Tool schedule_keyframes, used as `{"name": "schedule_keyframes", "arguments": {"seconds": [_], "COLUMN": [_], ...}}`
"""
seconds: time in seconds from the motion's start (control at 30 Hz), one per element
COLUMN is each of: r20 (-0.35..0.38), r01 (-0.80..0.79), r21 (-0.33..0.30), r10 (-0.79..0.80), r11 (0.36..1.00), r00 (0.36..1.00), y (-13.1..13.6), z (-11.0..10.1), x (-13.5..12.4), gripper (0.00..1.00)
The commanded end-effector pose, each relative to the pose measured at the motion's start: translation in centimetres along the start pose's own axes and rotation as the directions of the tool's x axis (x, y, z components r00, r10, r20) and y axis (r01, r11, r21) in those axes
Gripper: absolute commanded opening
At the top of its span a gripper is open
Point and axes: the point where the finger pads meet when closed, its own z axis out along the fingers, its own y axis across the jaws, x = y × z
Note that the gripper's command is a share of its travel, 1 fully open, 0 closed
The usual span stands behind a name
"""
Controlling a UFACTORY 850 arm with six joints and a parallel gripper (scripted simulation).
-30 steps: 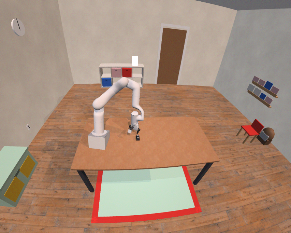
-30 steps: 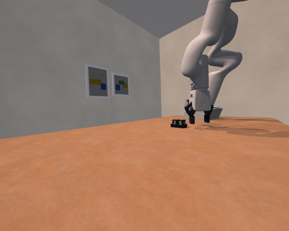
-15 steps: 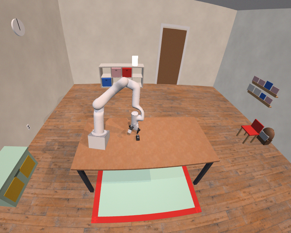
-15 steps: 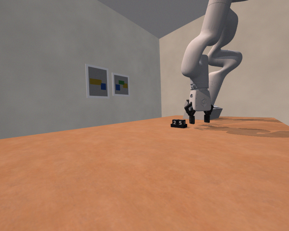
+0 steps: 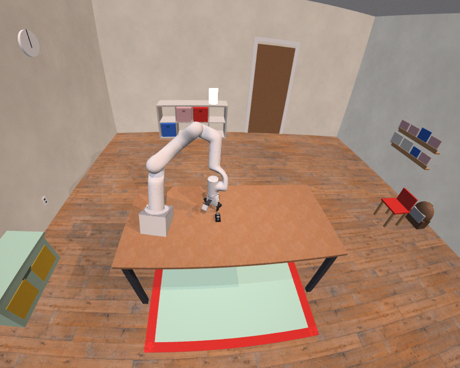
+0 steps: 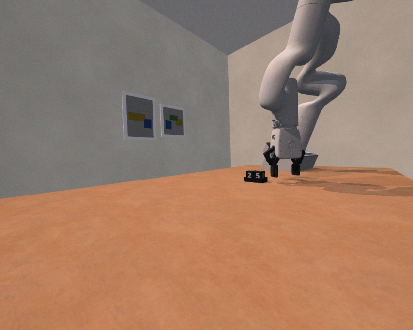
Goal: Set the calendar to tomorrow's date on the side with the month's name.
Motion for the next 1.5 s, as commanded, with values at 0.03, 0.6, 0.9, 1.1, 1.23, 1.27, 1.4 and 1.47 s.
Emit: {"name": "schedule_keyframes", "arguments": {"seconds": [0.03,0.6,0.9,1.1,1.23,1.27,1.4,1.47], "r20": [0.001,0.001,0.001,0.001,0.001,0.001,0.001,0.001], "r01": [0.000,0.000,0.000,0.000,0.000,0.000,0.000,0.000], "r21": [0.001,0.001,0.001,0.001,0.001,0.001,0.001,0.001], "r10": [0.000,0.000,0.000,0.000,0.000,0.000,0.000,0.000], "r11": [1.000,1.000,1.000,1.000,1.000,1.000,1.000,1.000], "r00": [1.000,1.000,1.000,1.000,1.000,1.000,1.000,1.000], "y": [-0.1,-0.1,-0.1,-0.1,-0.1,-0.1,-0.1,-0.1], "z": [0.0,0.0,0.0,0.0,-0.1,-0.2,-1.2,-2.0], "x": [0.0,0.0,0.0,0.0,0.0,0.0,0.0,0.0], "gripper": [1.00,1.00,1.00,1.00,1.00,1.00,1.00,1.00]}}
